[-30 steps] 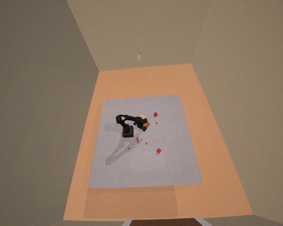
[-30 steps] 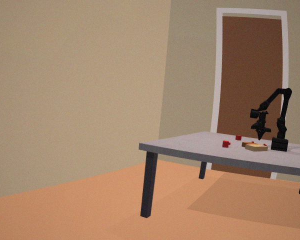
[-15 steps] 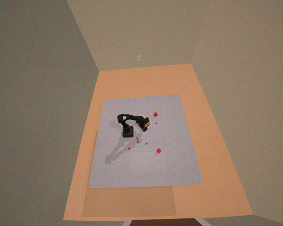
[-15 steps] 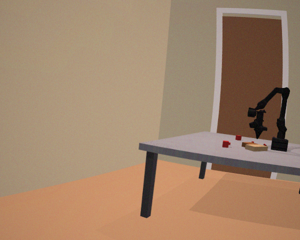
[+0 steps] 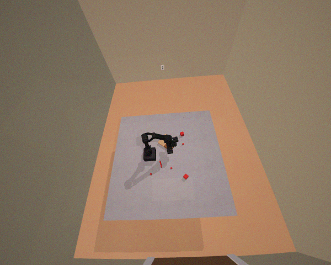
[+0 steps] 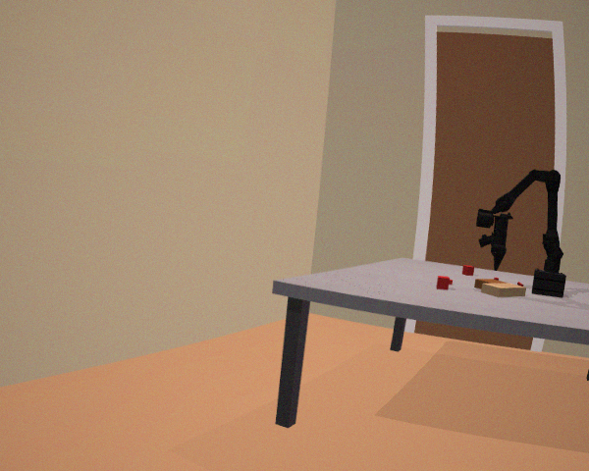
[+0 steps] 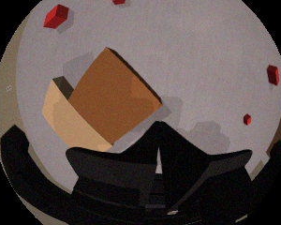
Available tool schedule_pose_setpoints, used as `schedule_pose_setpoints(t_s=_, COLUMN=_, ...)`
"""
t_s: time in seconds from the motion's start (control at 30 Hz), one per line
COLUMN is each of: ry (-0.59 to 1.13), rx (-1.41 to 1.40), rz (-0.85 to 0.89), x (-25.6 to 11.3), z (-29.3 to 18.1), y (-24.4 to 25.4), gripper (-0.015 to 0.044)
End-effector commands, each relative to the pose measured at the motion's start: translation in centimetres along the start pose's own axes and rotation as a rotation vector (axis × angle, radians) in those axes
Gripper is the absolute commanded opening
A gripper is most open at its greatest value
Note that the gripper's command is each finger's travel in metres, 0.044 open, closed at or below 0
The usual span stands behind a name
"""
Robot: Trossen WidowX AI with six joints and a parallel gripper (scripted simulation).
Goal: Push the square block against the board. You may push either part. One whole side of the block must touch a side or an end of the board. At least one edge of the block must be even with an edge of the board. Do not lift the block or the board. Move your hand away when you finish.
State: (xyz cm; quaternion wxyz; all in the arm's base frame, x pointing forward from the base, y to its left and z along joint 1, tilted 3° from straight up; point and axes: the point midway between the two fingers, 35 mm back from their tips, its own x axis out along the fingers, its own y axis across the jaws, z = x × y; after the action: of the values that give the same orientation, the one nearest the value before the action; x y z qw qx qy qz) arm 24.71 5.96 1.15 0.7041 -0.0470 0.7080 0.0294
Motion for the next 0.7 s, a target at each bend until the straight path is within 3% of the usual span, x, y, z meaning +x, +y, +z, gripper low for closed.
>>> schedule_pose_setpoints(t_s=0.0, ry=0.0, rx=0.156, rz=0.0, x=0.0, z=1.3, y=0.2, gripper=0.0)
schedule_pose_setpoints(t_s=0.67, ry=-0.001, rx=0.788, rz=-0.001, x=0.4, z=6.2, y=0.9, gripper=0.0)
